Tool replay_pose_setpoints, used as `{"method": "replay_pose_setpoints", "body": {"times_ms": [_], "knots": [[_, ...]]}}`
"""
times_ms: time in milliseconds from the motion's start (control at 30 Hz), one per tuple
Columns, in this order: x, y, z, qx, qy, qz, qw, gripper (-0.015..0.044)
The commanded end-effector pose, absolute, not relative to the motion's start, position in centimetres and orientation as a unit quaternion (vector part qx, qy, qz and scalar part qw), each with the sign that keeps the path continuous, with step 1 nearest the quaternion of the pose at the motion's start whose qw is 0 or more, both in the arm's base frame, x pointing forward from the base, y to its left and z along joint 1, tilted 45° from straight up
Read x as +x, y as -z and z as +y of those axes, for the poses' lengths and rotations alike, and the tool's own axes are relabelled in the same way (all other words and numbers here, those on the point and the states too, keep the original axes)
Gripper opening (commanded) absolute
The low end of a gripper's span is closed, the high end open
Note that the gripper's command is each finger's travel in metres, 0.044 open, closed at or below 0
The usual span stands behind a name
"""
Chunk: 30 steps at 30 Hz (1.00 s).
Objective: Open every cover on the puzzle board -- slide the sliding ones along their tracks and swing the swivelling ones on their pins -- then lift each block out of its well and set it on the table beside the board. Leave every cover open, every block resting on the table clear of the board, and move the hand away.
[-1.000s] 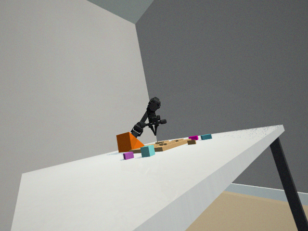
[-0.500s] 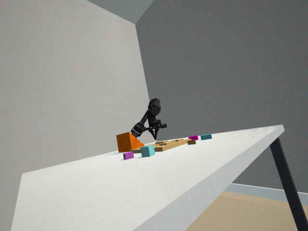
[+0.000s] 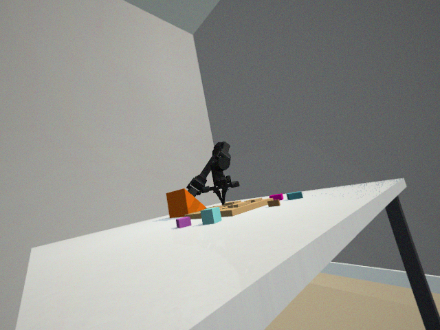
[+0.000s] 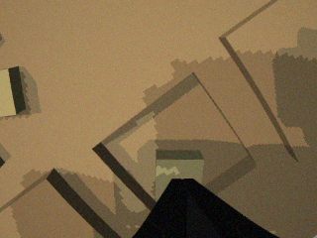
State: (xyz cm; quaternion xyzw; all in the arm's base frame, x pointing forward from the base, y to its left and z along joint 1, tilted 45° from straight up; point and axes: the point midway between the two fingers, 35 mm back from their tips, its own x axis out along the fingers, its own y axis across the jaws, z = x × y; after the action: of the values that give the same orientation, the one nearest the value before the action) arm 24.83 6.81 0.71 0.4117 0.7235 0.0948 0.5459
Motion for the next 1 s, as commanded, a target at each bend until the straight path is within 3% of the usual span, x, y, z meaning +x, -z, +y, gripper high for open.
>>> {"method": "replay_pose_setpoints", "body": {"times_ms": [0, 967], "knots": [[24.5, -0.3, 7.4, 0.413, -0.094, 0.727, 0.541, 0.0000], [26.0, 0.8, 7.4, 0.413, -0.095, 0.726, 0.541, 0.0000]]}}
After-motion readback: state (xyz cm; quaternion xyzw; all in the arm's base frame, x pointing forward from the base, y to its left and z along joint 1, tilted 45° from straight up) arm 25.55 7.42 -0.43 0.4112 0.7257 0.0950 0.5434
